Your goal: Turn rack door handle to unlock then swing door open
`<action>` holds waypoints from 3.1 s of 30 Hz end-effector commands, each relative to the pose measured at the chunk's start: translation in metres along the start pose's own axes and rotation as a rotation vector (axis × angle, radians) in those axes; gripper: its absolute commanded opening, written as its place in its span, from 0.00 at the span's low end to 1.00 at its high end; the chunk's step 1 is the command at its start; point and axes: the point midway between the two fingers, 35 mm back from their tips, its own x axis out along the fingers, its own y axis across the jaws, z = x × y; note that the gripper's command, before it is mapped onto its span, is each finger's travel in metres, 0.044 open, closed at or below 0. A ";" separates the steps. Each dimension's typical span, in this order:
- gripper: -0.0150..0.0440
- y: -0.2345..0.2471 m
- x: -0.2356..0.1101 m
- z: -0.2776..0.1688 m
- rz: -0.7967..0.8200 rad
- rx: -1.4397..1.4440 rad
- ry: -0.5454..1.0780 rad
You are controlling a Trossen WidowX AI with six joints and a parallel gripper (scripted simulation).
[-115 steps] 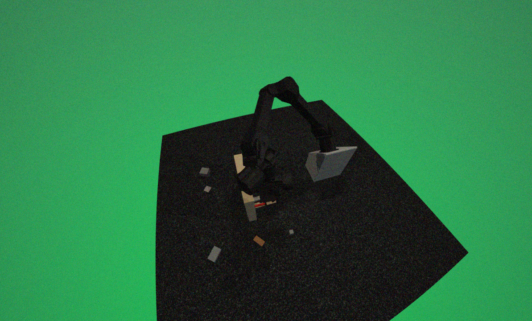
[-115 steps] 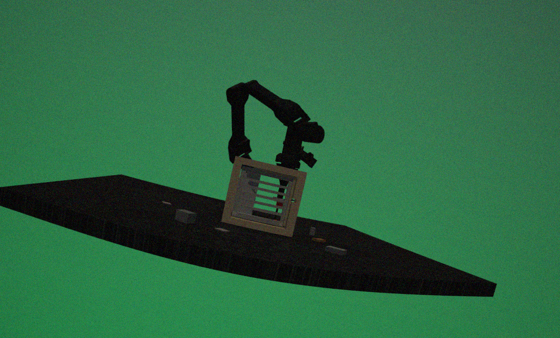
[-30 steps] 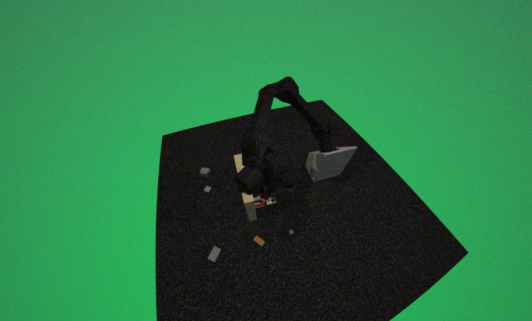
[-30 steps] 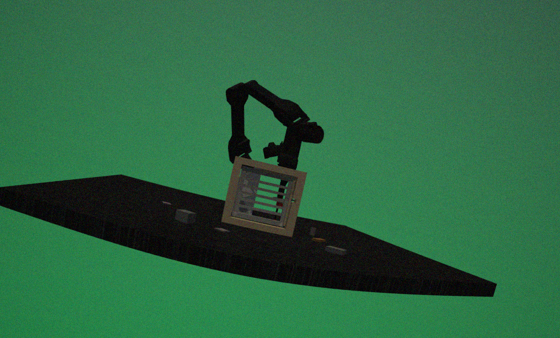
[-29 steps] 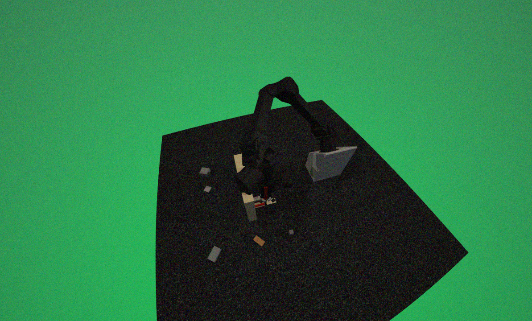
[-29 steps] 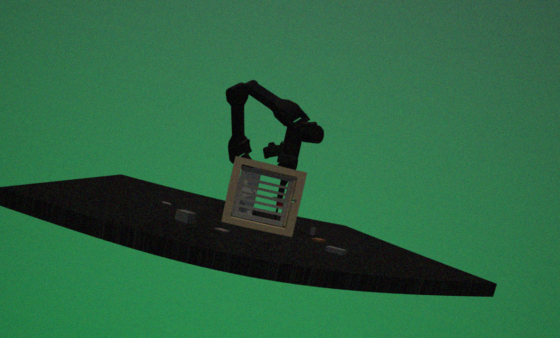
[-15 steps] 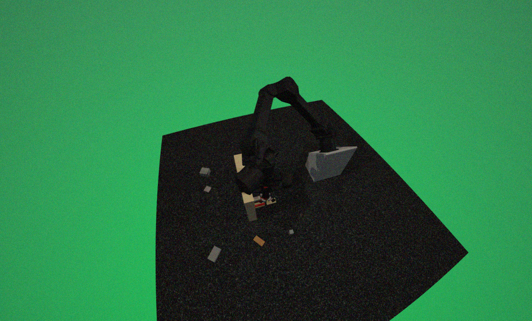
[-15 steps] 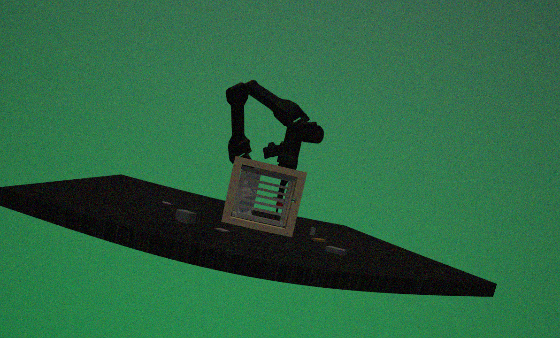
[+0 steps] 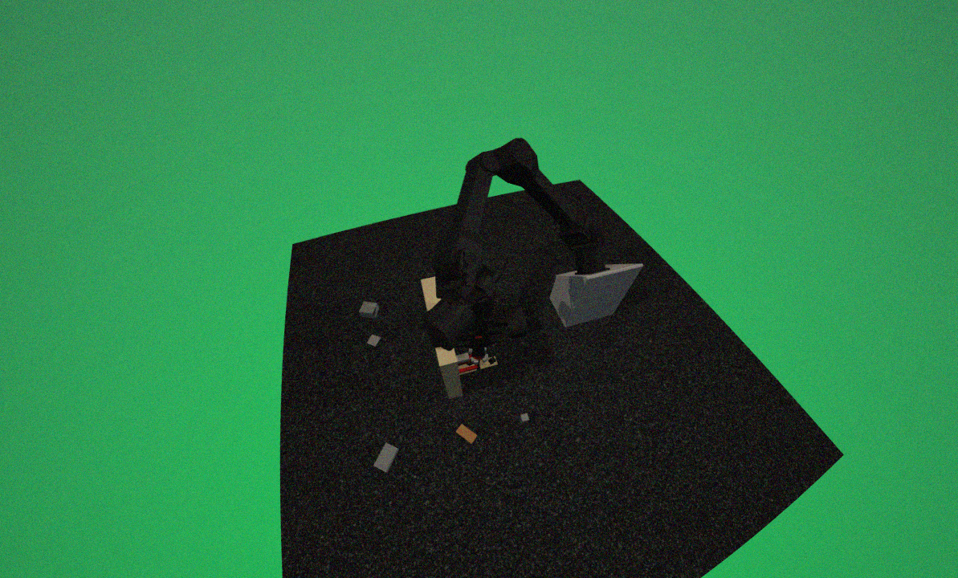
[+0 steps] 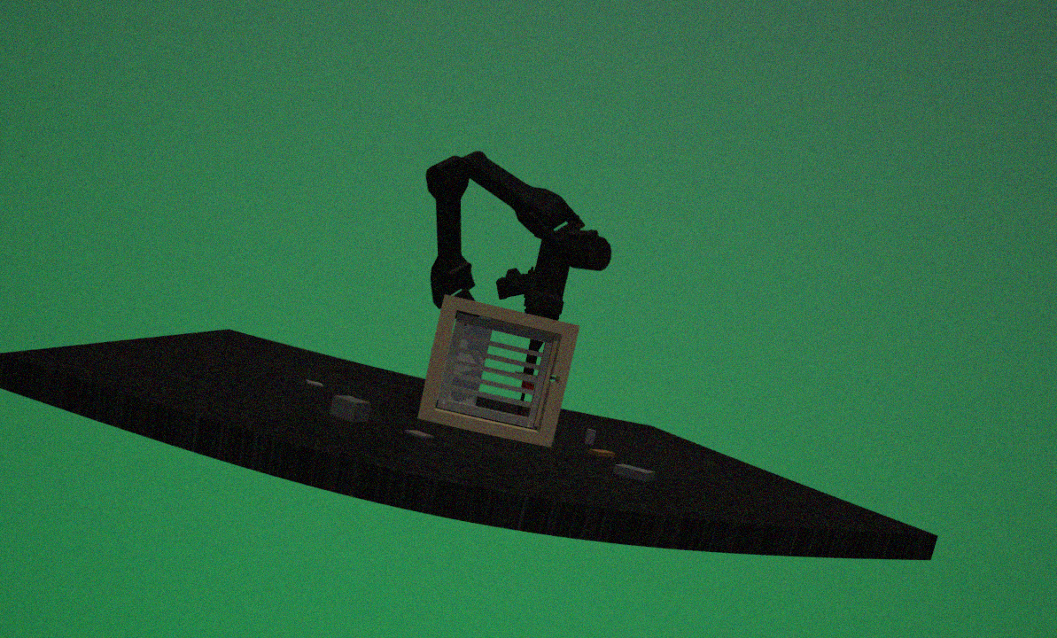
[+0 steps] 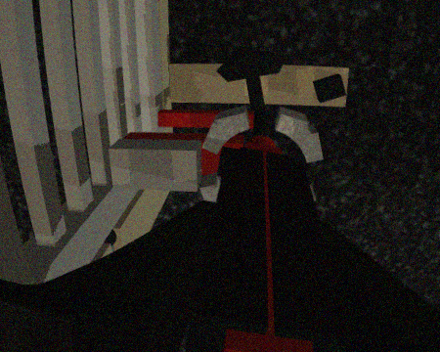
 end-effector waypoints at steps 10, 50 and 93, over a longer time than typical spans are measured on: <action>0.30 -0.011 0.000 0.007 -0.002 -0.267 -0.001; 0.30 -0.069 0.001 0.072 -0.007 -0.996 -0.002; 0.30 -0.077 0.001 0.170 -0.011 -1.644 -0.002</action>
